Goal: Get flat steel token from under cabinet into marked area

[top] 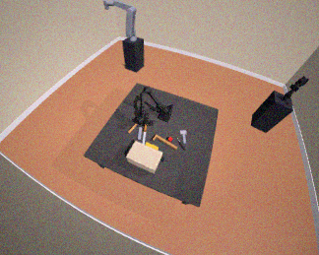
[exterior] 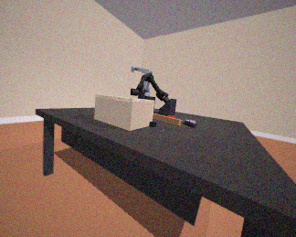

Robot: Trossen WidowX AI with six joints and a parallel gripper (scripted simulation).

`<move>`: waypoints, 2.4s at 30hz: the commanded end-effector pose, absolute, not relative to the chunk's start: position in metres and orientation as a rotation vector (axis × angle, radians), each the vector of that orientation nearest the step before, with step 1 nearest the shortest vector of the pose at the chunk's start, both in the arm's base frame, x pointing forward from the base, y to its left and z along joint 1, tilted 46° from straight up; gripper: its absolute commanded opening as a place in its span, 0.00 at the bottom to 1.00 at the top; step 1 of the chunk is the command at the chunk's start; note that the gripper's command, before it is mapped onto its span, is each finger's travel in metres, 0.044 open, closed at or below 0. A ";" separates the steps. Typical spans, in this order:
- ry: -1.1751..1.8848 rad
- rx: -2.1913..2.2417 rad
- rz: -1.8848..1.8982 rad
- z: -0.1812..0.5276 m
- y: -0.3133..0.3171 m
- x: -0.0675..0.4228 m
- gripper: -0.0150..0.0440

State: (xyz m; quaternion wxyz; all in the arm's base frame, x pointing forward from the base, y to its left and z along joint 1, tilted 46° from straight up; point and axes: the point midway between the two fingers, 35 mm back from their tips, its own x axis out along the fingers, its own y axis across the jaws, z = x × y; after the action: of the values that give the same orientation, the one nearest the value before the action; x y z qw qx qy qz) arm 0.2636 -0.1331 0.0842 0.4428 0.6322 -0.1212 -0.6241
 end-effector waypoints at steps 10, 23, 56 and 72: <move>-0.305 1.569 -1.548 0.084 -0.132 0.264 0.25; -0.299 1.569 -1.555 0.080 -0.124 0.270 0.25; -0.299 1.571 -1.554 0.072 -0.108 0.305 0.25; -0.300 1.573 -1.554 0.069 -0.100 0.323 0.25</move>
State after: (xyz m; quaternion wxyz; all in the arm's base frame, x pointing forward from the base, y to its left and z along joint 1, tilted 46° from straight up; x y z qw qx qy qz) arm 0.3166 -0.1024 0.0698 0.4396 0.6323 -0.1204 -0.6265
